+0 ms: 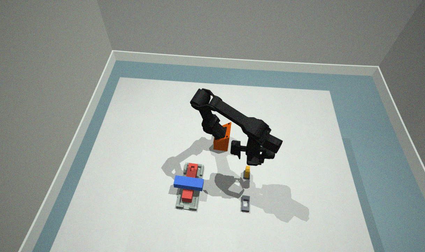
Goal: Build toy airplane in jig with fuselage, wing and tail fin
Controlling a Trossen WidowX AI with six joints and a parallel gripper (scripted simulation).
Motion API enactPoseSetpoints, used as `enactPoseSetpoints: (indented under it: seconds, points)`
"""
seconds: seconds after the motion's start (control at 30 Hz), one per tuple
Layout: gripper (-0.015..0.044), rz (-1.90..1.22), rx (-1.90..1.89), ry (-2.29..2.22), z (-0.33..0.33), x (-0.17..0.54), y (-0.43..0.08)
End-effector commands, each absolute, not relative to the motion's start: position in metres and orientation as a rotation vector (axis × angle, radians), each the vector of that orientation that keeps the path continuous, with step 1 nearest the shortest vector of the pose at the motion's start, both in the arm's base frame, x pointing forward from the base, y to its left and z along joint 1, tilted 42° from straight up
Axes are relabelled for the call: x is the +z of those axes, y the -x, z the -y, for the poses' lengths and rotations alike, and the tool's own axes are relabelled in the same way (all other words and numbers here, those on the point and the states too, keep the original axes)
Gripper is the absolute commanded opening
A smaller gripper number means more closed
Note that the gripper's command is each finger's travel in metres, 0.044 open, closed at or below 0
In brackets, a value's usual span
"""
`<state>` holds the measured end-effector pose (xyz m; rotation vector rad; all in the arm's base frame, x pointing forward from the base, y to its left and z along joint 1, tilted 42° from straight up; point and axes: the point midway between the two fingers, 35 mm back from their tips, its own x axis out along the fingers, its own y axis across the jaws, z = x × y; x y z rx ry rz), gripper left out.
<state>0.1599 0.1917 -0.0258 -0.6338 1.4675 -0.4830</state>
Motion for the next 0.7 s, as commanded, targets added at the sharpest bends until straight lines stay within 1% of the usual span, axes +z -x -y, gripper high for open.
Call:
enactPoseSetpoints:
  seconds: [0.0,0.2,0.67]
  points:
    - [0.0440,-1.465,-0.501,0.607,-0.192,-0.028,-0.160]
    - [0.0440,-1.463,-0.502,0.607,-0.156,-0.069,-0.163]
    - [0.0440,-1.463,-0.503,0.607,-0.141,-0.087,-0.165]
